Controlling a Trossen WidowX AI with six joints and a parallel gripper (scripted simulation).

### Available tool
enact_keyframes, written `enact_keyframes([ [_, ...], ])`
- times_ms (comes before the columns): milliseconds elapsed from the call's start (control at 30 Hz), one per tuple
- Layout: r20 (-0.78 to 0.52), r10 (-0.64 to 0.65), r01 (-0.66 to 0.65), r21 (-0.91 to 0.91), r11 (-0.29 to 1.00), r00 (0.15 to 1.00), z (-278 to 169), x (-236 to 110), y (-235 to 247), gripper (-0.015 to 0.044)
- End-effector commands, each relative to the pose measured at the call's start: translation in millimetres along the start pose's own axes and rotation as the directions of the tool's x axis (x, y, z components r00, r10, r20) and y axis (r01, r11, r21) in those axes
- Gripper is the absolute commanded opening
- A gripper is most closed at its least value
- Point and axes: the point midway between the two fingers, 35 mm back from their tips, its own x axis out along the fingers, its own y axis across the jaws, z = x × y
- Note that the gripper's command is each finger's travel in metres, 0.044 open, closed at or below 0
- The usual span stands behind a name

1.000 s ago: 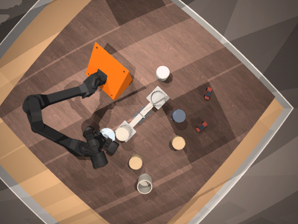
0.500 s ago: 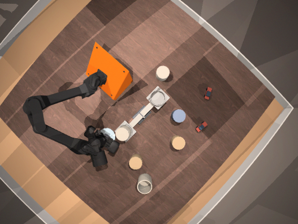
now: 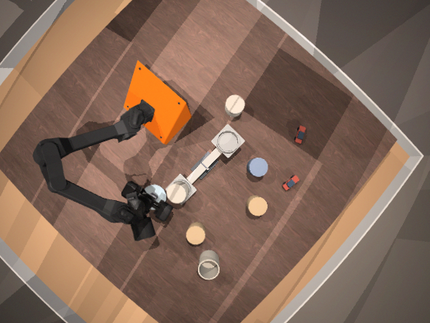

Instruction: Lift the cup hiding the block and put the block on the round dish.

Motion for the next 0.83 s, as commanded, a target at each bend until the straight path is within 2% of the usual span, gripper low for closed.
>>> enact_keyframes([
  [0,-0.003,0.000,0.000,0.008,1.000,1.000,0.3,-3.6,0.8,0.0440],
  [267,-0.009,0.003,-0.003,0.001,1.000,1.000,-0.9,-52.5,1.2,0.0440],
  [467,-0.008,0.003,-0.003,-0.001,1.000,1.000,-1.0,-58.7,0.6,0.0440],
  [600,-0.009,0.008,-0.008,-0.002,1.000,1.000,-0.6,-90.1,-0.4,0.0440],
  [800,-0.008,0.008,-0.008,-0.002,1.000,1.000,-0.5,-92.1,-0.6,0.0440],
])
